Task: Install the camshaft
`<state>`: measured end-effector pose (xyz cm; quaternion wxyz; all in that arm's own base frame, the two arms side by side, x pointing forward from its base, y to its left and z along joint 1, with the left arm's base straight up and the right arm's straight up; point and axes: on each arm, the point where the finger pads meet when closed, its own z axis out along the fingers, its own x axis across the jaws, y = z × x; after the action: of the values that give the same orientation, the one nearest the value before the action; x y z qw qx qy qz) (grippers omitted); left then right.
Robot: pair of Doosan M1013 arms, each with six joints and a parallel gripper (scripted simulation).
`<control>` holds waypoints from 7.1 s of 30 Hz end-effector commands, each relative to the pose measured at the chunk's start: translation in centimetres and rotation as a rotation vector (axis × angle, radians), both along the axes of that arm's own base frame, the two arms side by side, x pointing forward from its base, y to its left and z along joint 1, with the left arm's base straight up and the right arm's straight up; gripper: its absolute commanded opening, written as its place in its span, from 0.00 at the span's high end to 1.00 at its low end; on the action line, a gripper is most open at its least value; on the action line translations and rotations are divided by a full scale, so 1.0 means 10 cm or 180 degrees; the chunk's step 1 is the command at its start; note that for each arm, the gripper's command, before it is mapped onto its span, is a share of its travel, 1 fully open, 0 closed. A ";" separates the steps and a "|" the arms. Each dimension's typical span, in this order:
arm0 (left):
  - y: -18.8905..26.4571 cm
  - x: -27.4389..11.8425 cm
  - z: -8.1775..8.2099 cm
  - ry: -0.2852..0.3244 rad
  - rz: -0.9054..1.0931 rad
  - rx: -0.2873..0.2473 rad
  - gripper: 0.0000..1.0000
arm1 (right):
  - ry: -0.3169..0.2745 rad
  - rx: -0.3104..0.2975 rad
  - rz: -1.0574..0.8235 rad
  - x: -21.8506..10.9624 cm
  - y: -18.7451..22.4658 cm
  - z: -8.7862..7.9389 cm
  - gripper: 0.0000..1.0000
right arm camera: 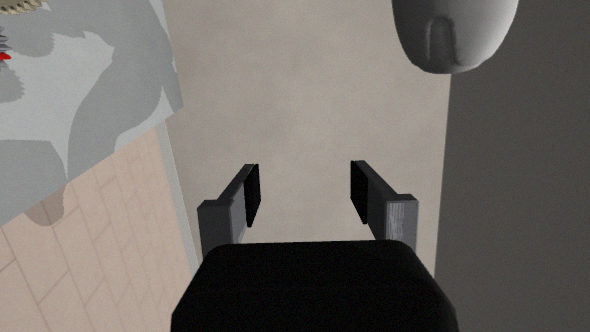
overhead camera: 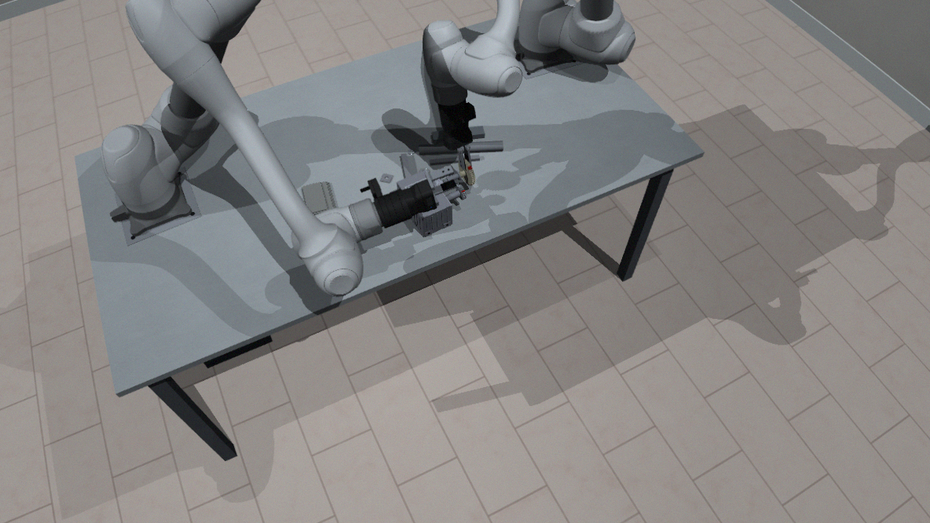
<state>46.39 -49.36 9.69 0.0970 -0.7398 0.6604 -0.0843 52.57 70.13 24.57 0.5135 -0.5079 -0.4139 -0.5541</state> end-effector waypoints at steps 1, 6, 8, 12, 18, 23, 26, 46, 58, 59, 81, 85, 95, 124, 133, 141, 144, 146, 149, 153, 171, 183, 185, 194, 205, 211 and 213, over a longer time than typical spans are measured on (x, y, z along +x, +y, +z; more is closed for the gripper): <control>-0.04 0.00 0.00 0.0005 0.0026 -0.0005 0.71 | -0.0005 0.0005 0.0001 0.00 0.00 0.02 0.00; -0.05 0.00 -0.01 0.0006 0.0026 -0.0004 0.71 | -0.0005 0.0005 0.0001 0.00 0.00 0.02 0.00; -0.05 0.00 -0.01 0.0006 0.0027 -0.0004 0.71 | -0.0005 0.0005 0.0001 0.00 0.00 0.02 0.00; -0.05 0.00 -0.01 0.0005 0.0026 -0.0004 0.71 | -0.0005 0.0005 0.0001 0.00 0.00 0.02 0.00; -0.05 0.00 -0.01 0.0006 0.0027 -0.0004 0.71 | -0.0005 0.0005 0.0001 0.00 0.00 0.02 0.00; -0.05 0.00 -0.01 0.0006 0.0026 -0.0004 0.71 | -0.0005 0.0005 0.0001 0.00 0.00 0.02 0.00; -0.05 0.00 -0.01 0.0006 0.0026 -0.0004 0.71 | -0.0005 0.0005 0.0001 0.00 0.00 0.02 0.00; -0.05 0.00 -0.01 0.0006 0.0026 -0.0004 0.71 | -0.0005 0.0005 0.0001 0.00 0.00 0.02 0.00; -0.06 0.00 -0.01 0.0005 0.0026 -0.0004 0.71 | -0.0005 0.0005 0.0001 0.00 0.00 0.02 0.00; -0.06 0.00 -0.01 0.0005 0.0026 -0.0004 0.71 | -0.0005 0.0005 0.0001 0.00 0.00 0.02 0.00; -0.15 0.01 0.00 0.0005 0.0025 -0.0005 0.71 | -0.0005 0.0005 0.0001 0.00 0.00 0.02 0.00; -0.17 0.02 0.00 0.0005 0.0026 -0.0006 0.71 | -0.0005 0.0005 0.0001 0.00 0.00 0.02 0.00; -0.18 0.02 -0.01 0.0006 0.0027 -0.0005 0.71 | -0.0005 0.0005 0.0001 0.00 0.00 0.02 0.00; -0.18 0.02 -0.01 0.0005 0.0026 -0.0004 0.71 | -0.0005 0.0005 0.0001 0.00 0.00 0.02 0.00; -0.18 0.02 -0.01 0.0005 0.0026 -0.0004 0.71 | -0.0005 0.0005 0.0001 0.00 0.00 0.02 0.00; -0.19 0.02 -0.01 0.0005 0.0026 -0.0004 0.71 | -0.0005 0.0005 0.0001 0.00 0.00 0.02 0.00; -0.19 0.02 -0.01 0.0005 0.0026 -0.0004 0.71 | -0.0005 0.0005 0.0001 0.00 0.00 0.02 0.00; -0.20 0.02 -0.01 0.0005 0.0026 -0.0005 0.71 | -0.0005 0.0005 0.0001 0.00 0.00 0.02 0.00; -0.22 0.02 0.00 0.0005 0.0025 -0.0005 0.71 | -0.0005 0.0005 0.0001 0.00 0.00 0.02 0.00; -0.24 0.02 0.00 0.0006 0.0025 -0.0004 0.71 | -0.0005 0.0005 0.0001 0.00 0.00 0.02 0.00; -0.38 0.04 0.00 0.0006 0.0025 -0.0005 0.71 | -0.0005 0.0005 0.0001 0.00 0.00 0.02 0.00; -0.40 0.04 -0.01 0.0005 0.0026 -0.0005 0.71 | -0.0005 0.0005 0.0001 0.00 0.00 0.02 0.00; -0.40 0.04 -0.01 0.0005 0.0026 -0.0004 0.71 | -0.0005 0.0005 0.0001 0.00 0.00 0.02 0.00; -0.40 0.04 -0.01 0.0005 0.0026 -0.0004 0.71 | -0.0005 0.0005 0.0001 0.00 0.00 0.02 0.00; -0.40 0.04 -0.01 0.0005 0.0026 -0.0004 0.71 | -0.0005 0.0005 0.0001 0.00 0.00 0.02 0.00; -0.40 0.04 -0.01 0.0005 0.0026 -0.0004 0.71 | -0.0005 0.0005 0.0001 0.00 0.00 0.02 0.00; -0.40 0.04 -0.01 0.0005 0.0026 -0.0004 0.71 | -0.0005 0.0005 0.0001 0.00 0.00 0.02 0.00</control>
<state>46.80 -53.11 9.66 0.0969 -0.7400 0.6602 -0.0840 52.57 70.13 24.57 0.5135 -0.5079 -0.4139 -0.5541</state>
